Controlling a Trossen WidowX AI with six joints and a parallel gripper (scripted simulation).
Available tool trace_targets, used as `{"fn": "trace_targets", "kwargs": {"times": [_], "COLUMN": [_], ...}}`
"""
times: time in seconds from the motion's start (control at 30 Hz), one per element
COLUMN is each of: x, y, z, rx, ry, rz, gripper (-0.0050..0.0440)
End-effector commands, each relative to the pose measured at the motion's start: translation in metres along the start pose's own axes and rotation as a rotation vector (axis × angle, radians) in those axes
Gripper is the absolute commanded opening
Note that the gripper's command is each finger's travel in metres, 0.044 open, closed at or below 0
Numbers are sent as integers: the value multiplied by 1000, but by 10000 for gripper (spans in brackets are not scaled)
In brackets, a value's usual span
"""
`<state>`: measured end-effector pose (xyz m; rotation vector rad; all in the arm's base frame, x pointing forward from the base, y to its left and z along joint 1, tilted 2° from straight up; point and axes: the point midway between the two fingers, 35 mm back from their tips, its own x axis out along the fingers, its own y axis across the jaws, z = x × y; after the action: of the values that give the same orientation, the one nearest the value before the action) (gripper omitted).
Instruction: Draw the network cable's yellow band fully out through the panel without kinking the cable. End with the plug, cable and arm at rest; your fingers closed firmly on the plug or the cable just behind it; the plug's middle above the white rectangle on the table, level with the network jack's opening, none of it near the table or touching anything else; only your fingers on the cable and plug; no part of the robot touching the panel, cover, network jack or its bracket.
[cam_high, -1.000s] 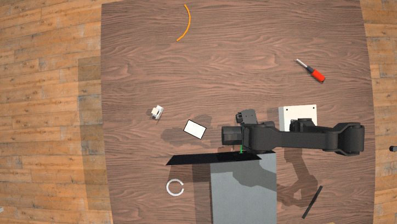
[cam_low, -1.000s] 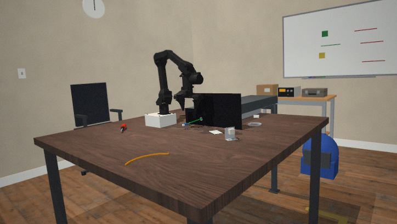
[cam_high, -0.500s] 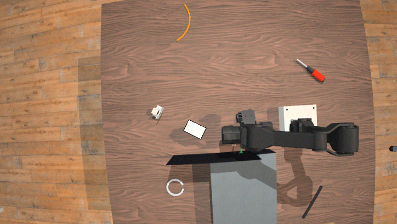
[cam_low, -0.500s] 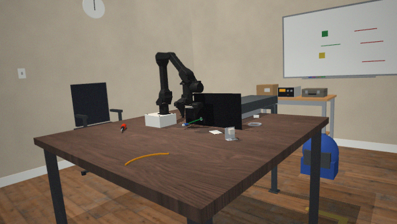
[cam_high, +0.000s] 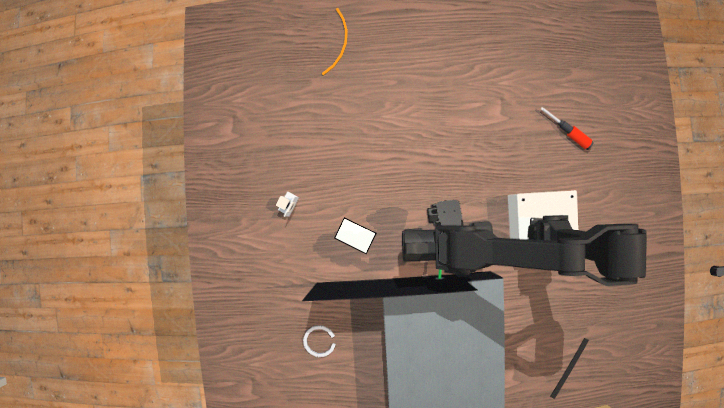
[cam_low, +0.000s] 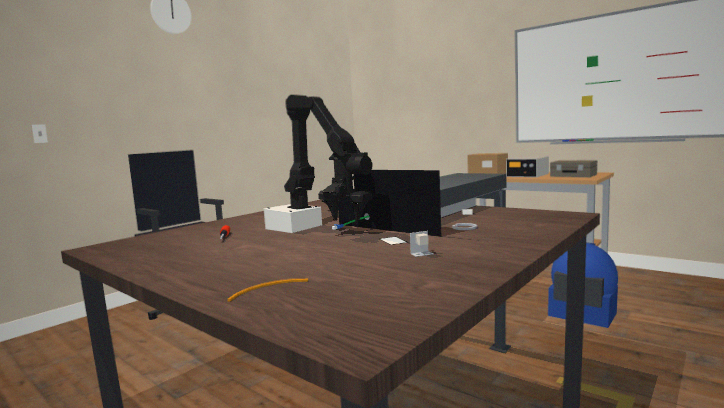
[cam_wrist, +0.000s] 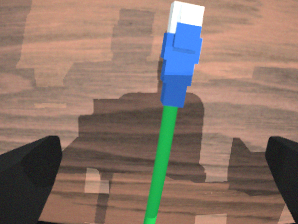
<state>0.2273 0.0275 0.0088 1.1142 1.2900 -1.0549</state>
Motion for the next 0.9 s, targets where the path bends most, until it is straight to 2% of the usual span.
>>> {"fn": "trace_targets", "kwargs": {"times": [0.0,0.73,0.77,0.83,0.87], "x": [6,36,36,36,32], "y": [1,0,0,0,4], "z": [0,0,0,0,0], "rx": [2,2,2,2,0], "ry": [-3,-3,-3,-3,-2], "rz": [5,5,5,5,22], "gripper": [440,440,416,416,392]}}
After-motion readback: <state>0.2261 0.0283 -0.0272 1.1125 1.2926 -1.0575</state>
